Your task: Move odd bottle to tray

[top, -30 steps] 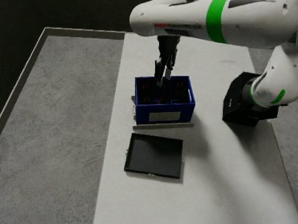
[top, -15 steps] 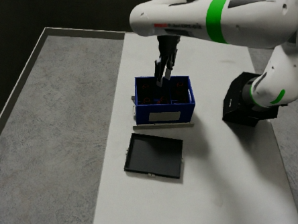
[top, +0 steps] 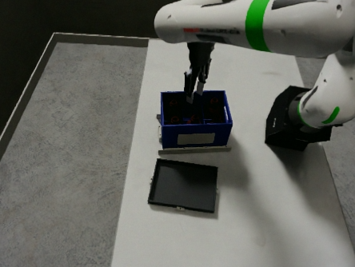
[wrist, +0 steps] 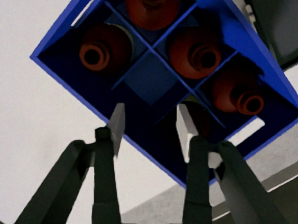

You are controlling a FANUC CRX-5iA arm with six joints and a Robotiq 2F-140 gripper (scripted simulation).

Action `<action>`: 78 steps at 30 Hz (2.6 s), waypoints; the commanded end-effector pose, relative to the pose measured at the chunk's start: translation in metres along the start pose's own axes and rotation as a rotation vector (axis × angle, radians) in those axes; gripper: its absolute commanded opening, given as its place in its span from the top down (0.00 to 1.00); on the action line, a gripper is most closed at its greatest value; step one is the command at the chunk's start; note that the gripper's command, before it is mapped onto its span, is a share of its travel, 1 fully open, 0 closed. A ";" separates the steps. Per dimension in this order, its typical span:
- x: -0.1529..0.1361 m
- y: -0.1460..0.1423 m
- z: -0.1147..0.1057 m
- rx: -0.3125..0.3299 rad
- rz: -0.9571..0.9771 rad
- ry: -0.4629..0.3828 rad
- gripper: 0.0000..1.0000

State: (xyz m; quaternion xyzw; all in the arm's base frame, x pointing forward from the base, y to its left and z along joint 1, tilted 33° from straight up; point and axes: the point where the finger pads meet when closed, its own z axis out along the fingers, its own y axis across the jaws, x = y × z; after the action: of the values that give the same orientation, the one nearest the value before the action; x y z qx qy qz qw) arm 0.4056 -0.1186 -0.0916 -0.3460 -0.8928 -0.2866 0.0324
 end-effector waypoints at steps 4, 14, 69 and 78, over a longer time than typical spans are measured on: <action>-0.001 0.000 -0.001 0.000 0.000 -0.001 0.56; -0.001 0.000 -0.001 0.000 0.000 -0.001 0.56; -0.001 0.000 0.028 0.000 0.000 -0.001 0.56; -0.001 0.000 0.035 0.000 0.000 -0.001 0.56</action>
State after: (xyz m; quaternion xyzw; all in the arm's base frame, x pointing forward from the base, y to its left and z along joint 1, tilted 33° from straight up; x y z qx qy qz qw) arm 0.4104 -0.1004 -0.1202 -0.3460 -0.8928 -0.2866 0.0324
